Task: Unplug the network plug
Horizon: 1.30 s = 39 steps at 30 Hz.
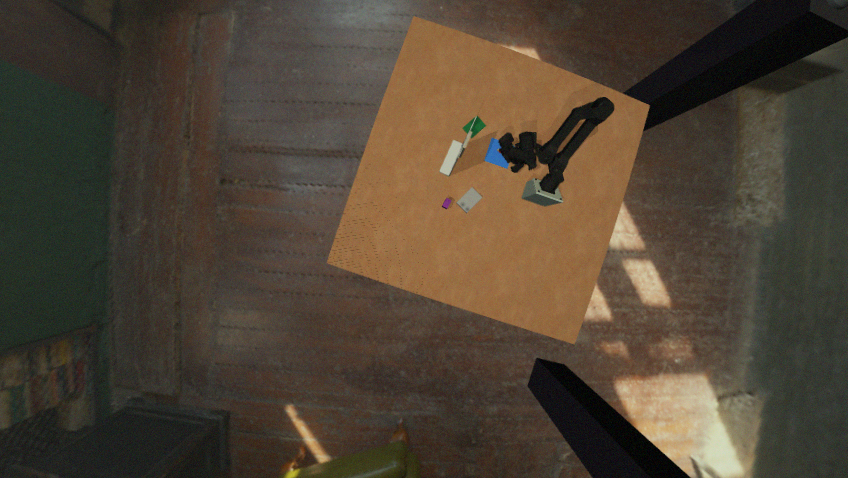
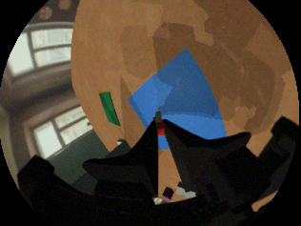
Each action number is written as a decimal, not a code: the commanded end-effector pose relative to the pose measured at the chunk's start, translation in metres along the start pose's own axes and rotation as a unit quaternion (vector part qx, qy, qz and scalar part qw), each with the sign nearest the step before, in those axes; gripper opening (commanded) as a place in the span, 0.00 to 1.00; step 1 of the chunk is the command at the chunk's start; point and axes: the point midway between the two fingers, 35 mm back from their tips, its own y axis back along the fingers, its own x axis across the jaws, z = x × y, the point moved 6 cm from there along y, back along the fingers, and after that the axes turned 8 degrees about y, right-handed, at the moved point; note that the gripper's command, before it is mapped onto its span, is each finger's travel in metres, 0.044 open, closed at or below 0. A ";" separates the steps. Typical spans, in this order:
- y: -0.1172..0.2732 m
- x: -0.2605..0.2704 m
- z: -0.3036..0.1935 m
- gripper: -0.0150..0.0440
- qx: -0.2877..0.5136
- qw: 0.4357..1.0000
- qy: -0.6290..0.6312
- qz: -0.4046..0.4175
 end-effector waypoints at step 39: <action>0.002 0.000 0.001 0.52 0.002 1.000 0.000 -0.002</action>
